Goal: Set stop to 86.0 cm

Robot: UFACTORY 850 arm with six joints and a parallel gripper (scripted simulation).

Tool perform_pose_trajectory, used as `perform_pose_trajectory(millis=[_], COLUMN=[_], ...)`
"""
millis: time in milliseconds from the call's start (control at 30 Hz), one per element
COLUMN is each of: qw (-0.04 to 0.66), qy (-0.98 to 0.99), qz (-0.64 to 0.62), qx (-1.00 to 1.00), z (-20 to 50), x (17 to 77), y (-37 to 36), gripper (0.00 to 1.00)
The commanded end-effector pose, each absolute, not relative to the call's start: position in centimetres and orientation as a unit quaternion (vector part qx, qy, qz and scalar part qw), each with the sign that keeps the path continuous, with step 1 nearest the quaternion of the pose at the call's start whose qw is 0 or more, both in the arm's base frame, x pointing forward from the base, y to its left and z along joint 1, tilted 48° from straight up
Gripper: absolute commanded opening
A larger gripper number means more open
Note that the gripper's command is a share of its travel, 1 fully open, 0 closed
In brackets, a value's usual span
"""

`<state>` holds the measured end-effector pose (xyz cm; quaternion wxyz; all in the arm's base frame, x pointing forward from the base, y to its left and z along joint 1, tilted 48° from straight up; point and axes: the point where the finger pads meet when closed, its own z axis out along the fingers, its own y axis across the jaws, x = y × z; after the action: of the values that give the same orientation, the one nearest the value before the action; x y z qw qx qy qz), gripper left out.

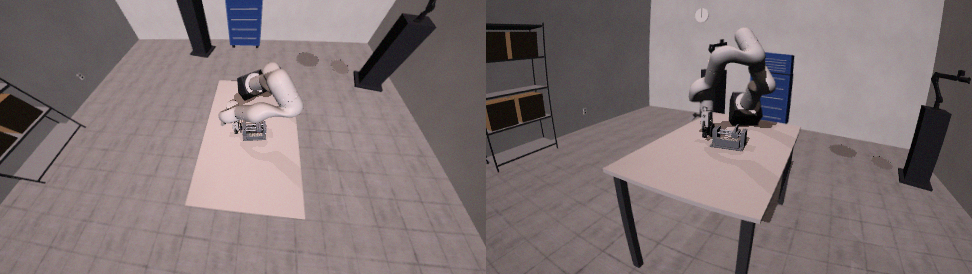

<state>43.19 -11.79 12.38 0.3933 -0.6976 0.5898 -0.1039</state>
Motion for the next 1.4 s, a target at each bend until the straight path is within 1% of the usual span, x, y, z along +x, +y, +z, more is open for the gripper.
perform_pose_trajectory(millis=[0,33,1367], qw=[0.393,0.393,0.393], qy=[0.59,0.59,0.59], qz=[-0.104,-0.104,-0.104], qx=[-0.697,-0.697,-0.697], z=[12.4,12.4,12.4], x=[43.21,43.21,43.21], y=[-11.83,-11.83,-11.83], gripper=[0.57,0.06,0.06])
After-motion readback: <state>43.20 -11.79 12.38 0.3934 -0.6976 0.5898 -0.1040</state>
